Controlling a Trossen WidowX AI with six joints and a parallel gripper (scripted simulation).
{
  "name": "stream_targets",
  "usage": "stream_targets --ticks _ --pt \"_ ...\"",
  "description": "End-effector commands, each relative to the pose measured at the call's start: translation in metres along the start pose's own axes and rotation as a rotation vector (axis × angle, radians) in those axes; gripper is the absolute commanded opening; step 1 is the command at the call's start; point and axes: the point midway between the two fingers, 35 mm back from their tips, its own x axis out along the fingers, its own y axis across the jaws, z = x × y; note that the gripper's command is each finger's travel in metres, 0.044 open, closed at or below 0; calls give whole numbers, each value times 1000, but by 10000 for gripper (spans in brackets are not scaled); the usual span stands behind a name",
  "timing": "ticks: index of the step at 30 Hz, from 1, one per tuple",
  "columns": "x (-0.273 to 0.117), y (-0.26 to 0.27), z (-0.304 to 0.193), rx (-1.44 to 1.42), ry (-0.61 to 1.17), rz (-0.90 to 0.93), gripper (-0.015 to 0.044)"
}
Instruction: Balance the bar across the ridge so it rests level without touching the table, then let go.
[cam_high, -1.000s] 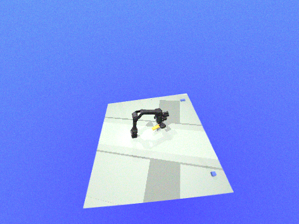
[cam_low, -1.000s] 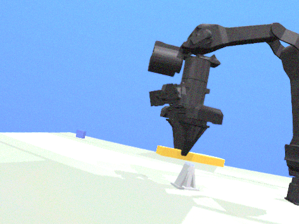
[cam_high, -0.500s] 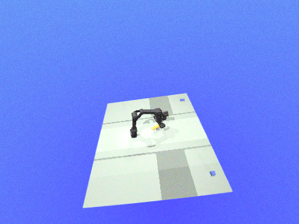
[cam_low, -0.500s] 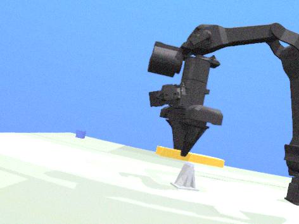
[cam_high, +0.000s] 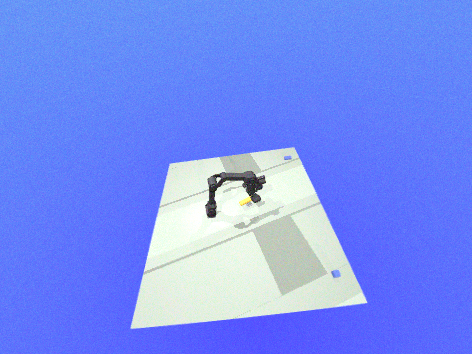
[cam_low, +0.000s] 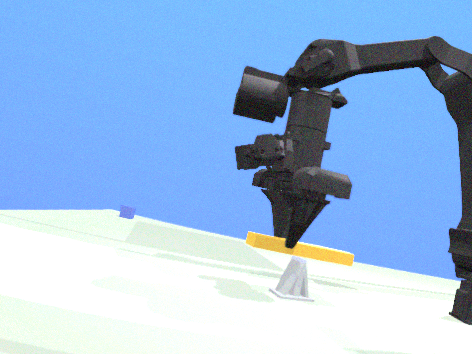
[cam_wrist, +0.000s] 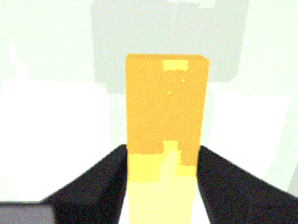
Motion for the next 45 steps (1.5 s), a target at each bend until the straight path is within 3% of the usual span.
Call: stream_targets --ticks 1,45 --pt "1 0 0 1 0 3 0" --pt "5 0 0 1 0 3 0"
